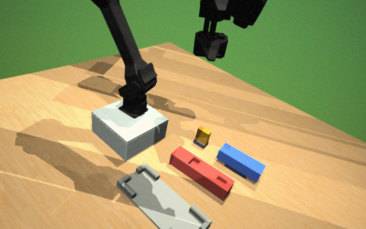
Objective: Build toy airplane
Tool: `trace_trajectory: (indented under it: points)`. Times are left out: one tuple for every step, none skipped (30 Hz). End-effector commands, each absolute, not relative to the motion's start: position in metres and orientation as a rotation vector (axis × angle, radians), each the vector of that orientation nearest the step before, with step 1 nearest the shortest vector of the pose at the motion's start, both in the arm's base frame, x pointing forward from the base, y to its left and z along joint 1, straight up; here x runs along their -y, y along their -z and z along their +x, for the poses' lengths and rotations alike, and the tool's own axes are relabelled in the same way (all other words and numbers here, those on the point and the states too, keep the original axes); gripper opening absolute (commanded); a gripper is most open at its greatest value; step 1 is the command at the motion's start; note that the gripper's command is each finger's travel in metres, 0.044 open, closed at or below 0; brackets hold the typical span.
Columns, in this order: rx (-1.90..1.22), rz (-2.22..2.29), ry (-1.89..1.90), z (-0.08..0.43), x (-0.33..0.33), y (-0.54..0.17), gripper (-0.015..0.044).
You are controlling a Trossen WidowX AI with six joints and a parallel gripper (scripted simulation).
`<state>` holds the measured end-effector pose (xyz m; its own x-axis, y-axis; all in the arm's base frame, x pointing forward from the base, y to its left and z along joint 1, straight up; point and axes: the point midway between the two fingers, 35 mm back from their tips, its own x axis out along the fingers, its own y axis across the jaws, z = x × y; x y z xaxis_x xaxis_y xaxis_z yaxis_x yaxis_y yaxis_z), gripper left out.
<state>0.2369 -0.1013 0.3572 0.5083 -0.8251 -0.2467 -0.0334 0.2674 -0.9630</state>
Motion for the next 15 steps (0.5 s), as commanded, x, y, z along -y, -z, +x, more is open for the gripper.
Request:
trace_trajectory:
  points:
    - [-0.903,-1.192,0.646,0.237,0.101,-0.357,0.0426]
    - [-0.904,-1.188,0.637,0.239,0.101,-0.355,0.044]
    - [-0.909,-1.175,0.613,0.244,0.099,-0.349,0.044]
    - [-0.917,-1.152,0.572,0.252,0.097,-0.338,0.044]
    - [-0.931,-1.119,0.521,0.261,0.094,-0.323,0.044]
    - [-0.948,-1.082,0.472,0.269,0.091,-0.309,0.044]
    - [-0.968,-1.041,0.425,0.275,0.087,-0.294,0.044]
    - [-0.992,-0.996,0.379,0.281,0.084,-0.279,0.044]
    - [-1.018,-0.947,0.335,0.286,0.08,-0.263,0.044]
    - [-1.046,-0.894,0.293,0.29,0.077,-0.248,0.044]
    - [-1.077,-0.838,0.254,0.293,0.073,-0.233,0.044]
    - [-1.113,-0.774,0.215,0.295,0.069,-0.216,0.044]
    - [-1.152,-0.704,0.178,0.296,0.064,-0.2,0.044]
    - [-1.193,-0.631,0.145,0.296,0.06,-0.184,0.044]
    - [-1.237,-0.554,0.115,0.295,0.055,-0.169,0.044]
